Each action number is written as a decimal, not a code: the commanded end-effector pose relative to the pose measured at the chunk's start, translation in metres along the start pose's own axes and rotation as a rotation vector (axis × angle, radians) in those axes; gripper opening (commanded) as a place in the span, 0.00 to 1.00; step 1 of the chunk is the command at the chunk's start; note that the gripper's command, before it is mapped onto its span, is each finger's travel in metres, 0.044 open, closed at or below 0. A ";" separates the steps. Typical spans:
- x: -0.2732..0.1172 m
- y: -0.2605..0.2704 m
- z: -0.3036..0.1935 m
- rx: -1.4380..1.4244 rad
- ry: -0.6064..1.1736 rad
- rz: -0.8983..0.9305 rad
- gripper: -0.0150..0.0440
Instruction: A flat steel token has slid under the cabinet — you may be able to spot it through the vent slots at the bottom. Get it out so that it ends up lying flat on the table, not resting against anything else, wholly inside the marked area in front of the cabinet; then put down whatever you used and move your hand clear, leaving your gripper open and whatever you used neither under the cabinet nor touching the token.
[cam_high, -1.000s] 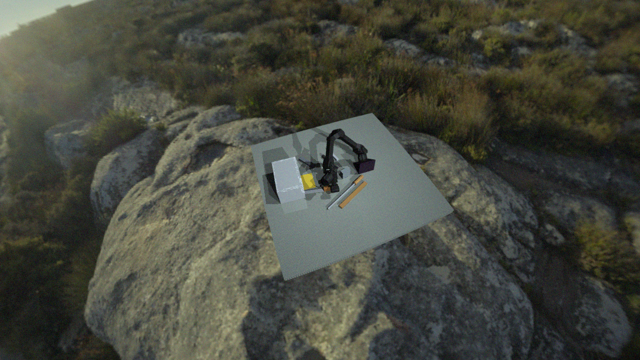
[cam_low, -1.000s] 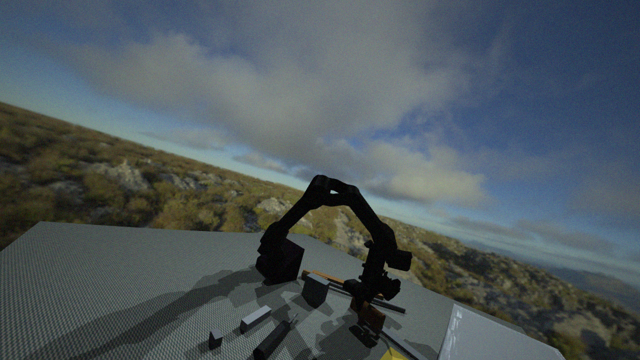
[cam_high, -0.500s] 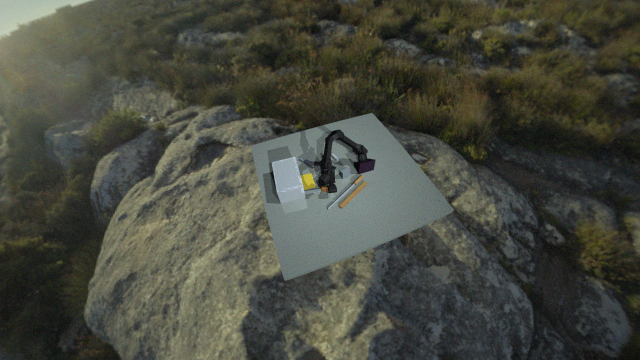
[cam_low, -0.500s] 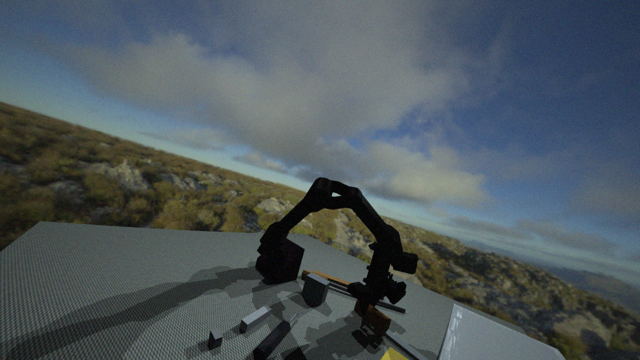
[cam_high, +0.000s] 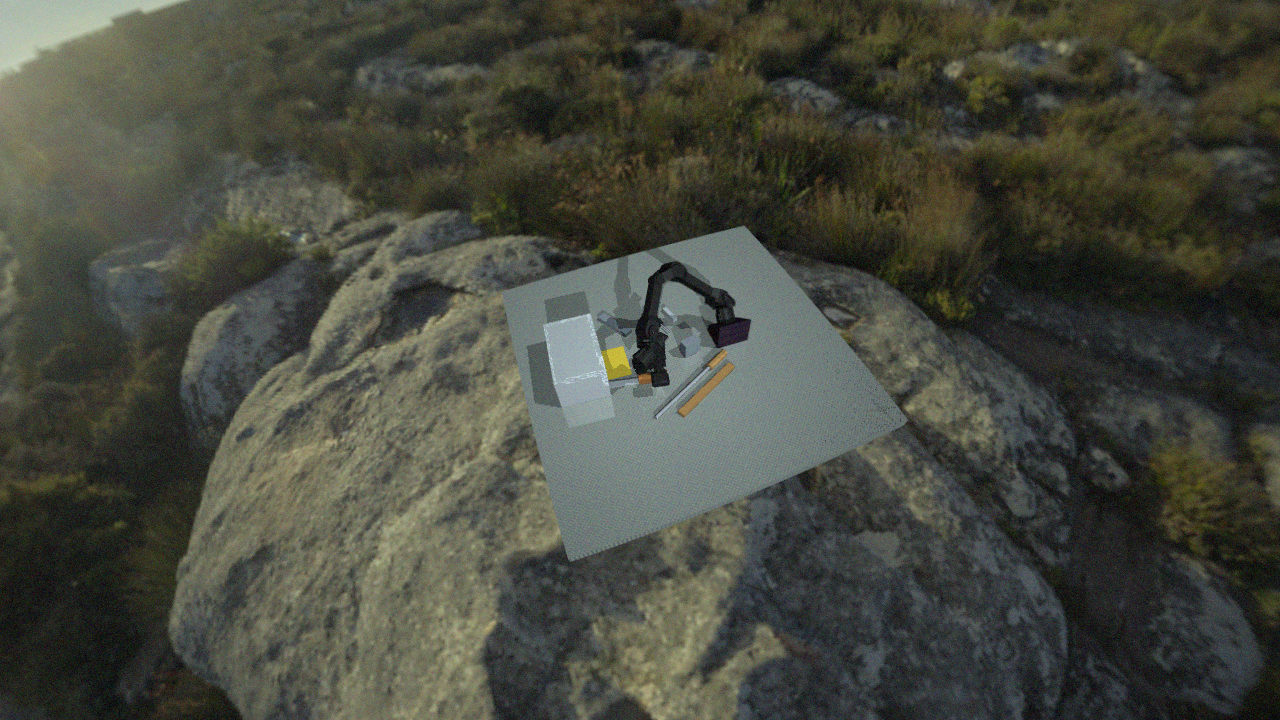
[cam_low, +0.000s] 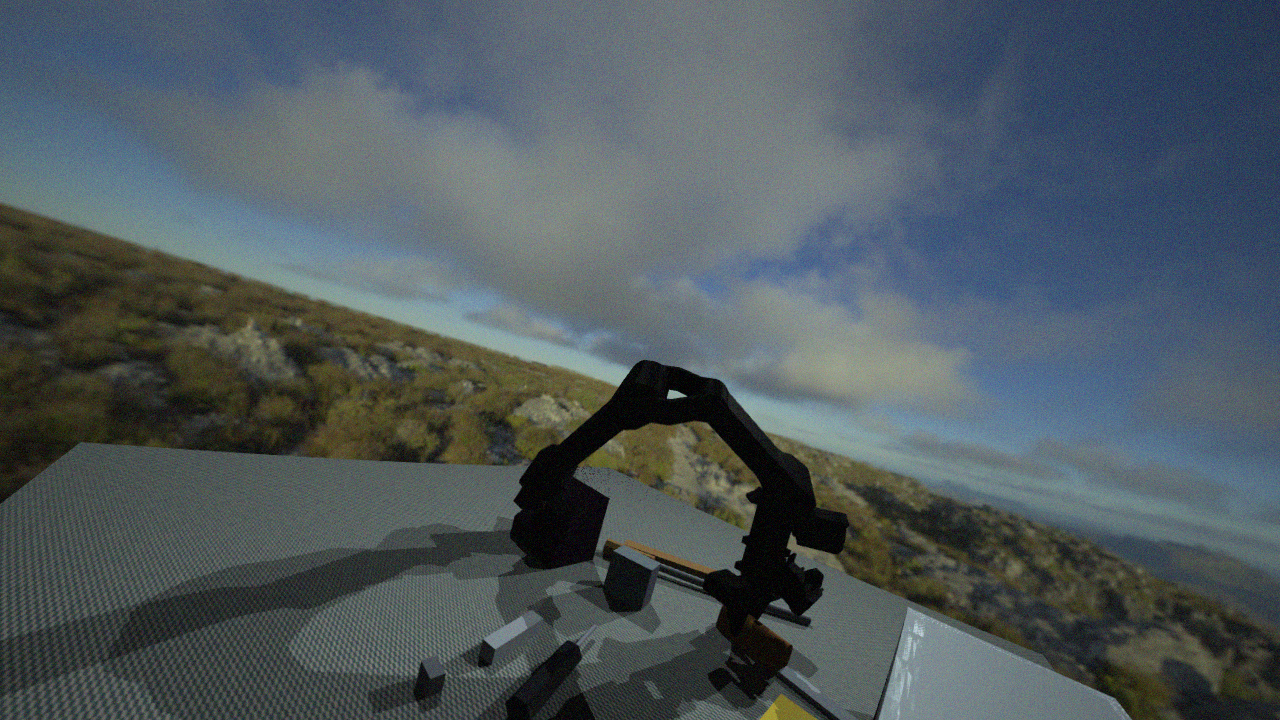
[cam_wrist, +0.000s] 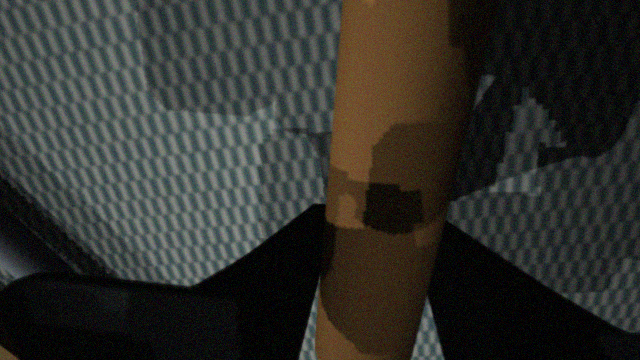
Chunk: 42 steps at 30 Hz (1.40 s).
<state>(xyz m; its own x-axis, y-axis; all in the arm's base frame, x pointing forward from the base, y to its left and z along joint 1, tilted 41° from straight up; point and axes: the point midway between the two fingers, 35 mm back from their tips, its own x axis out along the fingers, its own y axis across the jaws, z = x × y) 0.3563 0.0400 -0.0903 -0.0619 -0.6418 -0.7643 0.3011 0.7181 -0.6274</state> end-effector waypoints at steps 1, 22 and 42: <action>0.000 0.000 0.008 0.001 0.000 0.004 0.25; -0.001 0.001 0.029 0.002 -0.001 0.004 0.25; -0.001 0.001 0.048 0.003 -0.002 0.004 0.25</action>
<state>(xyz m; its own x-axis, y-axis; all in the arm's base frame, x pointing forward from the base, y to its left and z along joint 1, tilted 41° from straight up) 0.3967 0.0299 -0.0842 -0.0607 -0.6420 -0.7643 0.3033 0.7176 -0.6269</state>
